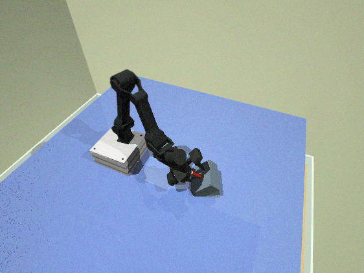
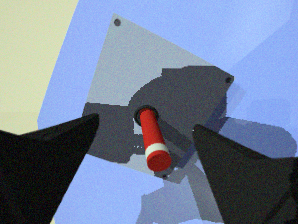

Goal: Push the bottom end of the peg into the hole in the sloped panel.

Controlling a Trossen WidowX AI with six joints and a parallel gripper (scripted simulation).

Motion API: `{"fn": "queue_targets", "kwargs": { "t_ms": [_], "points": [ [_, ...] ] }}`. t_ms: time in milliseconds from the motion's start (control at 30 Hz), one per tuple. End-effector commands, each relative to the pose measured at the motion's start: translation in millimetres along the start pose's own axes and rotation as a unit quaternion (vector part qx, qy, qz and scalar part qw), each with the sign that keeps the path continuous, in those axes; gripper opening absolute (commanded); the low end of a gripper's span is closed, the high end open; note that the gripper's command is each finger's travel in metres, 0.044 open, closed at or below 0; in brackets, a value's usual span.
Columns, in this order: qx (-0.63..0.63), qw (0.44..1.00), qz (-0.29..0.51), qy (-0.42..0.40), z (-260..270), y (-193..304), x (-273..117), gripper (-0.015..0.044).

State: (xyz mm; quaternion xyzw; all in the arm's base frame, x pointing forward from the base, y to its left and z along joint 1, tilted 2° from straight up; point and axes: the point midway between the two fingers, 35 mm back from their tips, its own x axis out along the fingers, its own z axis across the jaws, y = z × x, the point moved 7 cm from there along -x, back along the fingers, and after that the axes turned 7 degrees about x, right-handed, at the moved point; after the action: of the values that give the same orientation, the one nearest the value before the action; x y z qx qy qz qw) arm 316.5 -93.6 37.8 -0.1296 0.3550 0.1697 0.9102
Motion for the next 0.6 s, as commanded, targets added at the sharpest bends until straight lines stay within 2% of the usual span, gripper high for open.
{"fn": "queue_targets", "kwargs": {
  "t_ms": [0,567],
  "points": [
    [-0.002,1.000,0.000,0.000,0.7,-0.4,-3.3,0.0440],
    [-0.001,1.000,0.000,0.002,1.7,-3.8,-23.7,0.0440]
  ]
}}
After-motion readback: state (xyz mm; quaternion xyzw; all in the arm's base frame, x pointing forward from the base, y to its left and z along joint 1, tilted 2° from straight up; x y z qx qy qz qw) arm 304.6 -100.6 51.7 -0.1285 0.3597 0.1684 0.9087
